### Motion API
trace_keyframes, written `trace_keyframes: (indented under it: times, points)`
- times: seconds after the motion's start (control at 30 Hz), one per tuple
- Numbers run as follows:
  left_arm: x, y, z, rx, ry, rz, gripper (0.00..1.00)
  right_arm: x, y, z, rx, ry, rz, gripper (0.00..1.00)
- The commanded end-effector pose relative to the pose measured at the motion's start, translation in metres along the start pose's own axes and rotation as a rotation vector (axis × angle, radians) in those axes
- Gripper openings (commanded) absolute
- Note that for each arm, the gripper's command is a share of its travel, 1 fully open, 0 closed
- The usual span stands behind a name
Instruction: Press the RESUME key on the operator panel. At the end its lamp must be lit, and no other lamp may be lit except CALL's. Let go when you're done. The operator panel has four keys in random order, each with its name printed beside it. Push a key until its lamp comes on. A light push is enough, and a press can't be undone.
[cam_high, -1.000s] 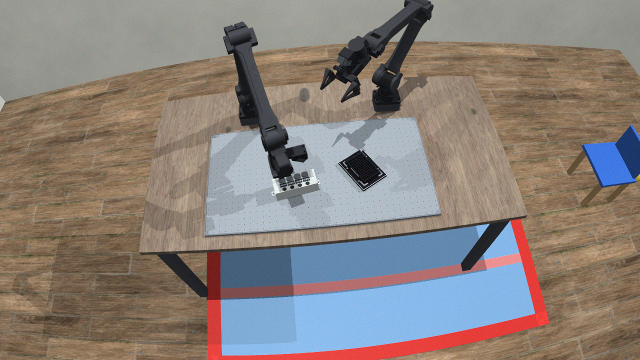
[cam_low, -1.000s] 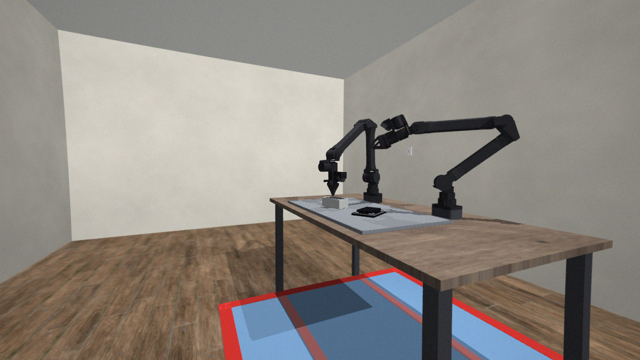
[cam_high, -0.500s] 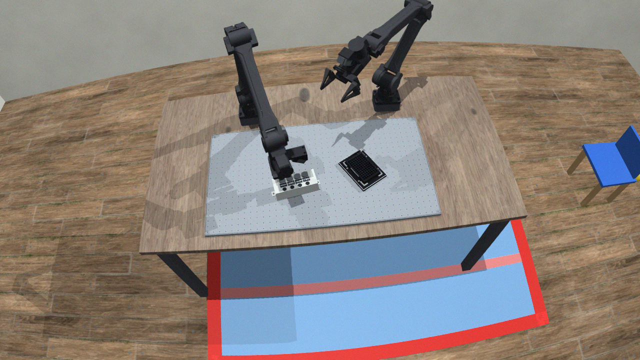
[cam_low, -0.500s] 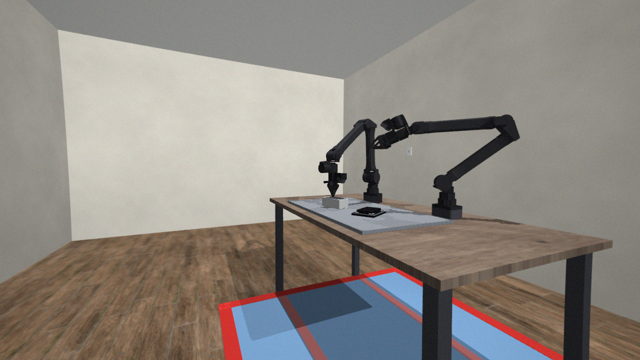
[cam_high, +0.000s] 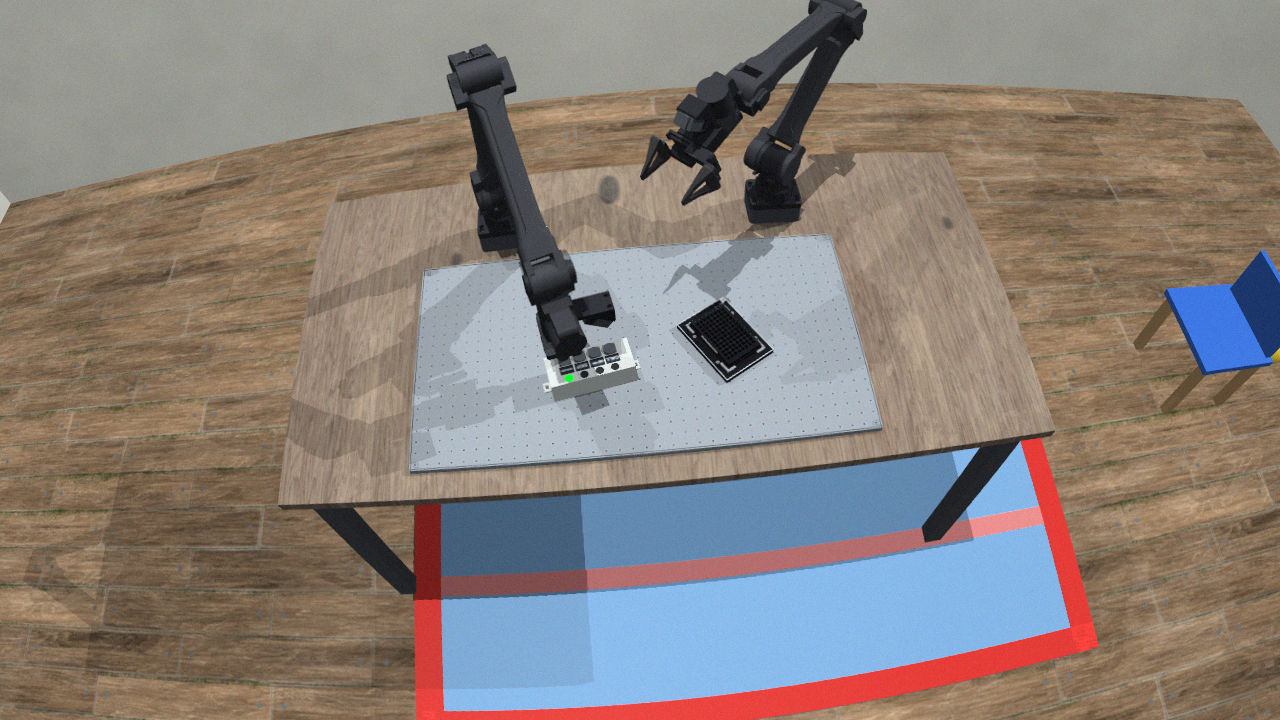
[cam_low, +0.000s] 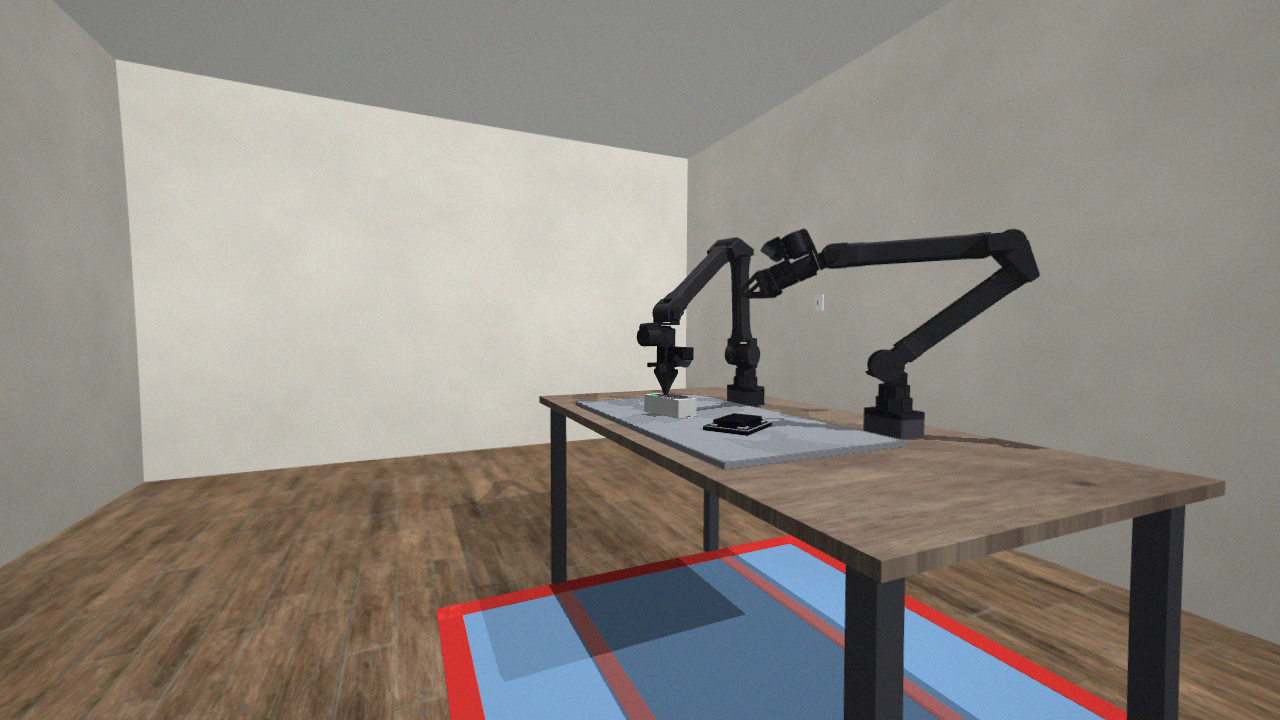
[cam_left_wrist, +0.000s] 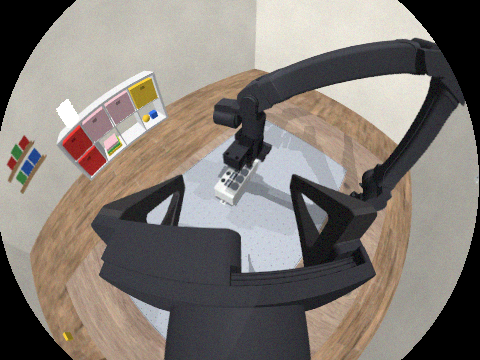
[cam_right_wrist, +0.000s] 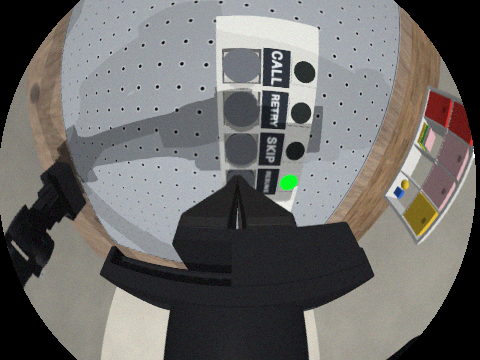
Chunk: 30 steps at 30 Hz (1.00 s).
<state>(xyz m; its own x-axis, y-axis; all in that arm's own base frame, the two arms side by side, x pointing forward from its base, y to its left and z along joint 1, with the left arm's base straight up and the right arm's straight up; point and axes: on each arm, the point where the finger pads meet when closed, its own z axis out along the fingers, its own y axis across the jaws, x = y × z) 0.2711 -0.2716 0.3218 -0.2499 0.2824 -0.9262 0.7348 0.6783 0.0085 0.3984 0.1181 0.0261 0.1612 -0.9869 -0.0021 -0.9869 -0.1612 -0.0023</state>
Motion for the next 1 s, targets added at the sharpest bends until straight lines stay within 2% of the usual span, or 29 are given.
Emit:
trace_keyframes:
  times: [0.0,0.27,0.33,0.53,0.8,0.9,0.97]
  points:
    - [-0.018,-0.002,-0.004,0.003,-0.039,-0.006,1.0,0.001,0.001,0.018,-0.014,0.006,-0.009,0.0]
    - [-0.018,-0.002,-0.004,0.003,-0.039,-0.006,1.0,0.001,0.003,0.023,-0.018,0.007,-0.009,0.0]
    - [-0.018,-0.002,-0.004,0.003,-0.039,-0.006,1.0,-0.001,-0.015,-0.006,0.021,0.002,-0.007,0.0]
    - [-0.018,-0.002,-0.004,0.003,-0.039,-0.006,1.0,-0.001,-0.016,-0.023,0.018,0.002,-0.005,0.0]
    - [-0.018,-0.002,-0.004,0.003,-0.039,-0.006,1.0,-0.001,-0.015,-0.085,0.041,-0.001,-0.008,0.0]
    - [-0.018,-0.002,-0.004,0.003,-0.039,-0.006,1.0,-0.001,-0.016,-0.096,0.049,-0.001,-0.008,0.0]
    - [-0.018,-0.002,-0.004,0.003,-0.039,-0.006,1.0,-0.001,-0.016,-0.089,0.031,0.001,-0.008,0.0]
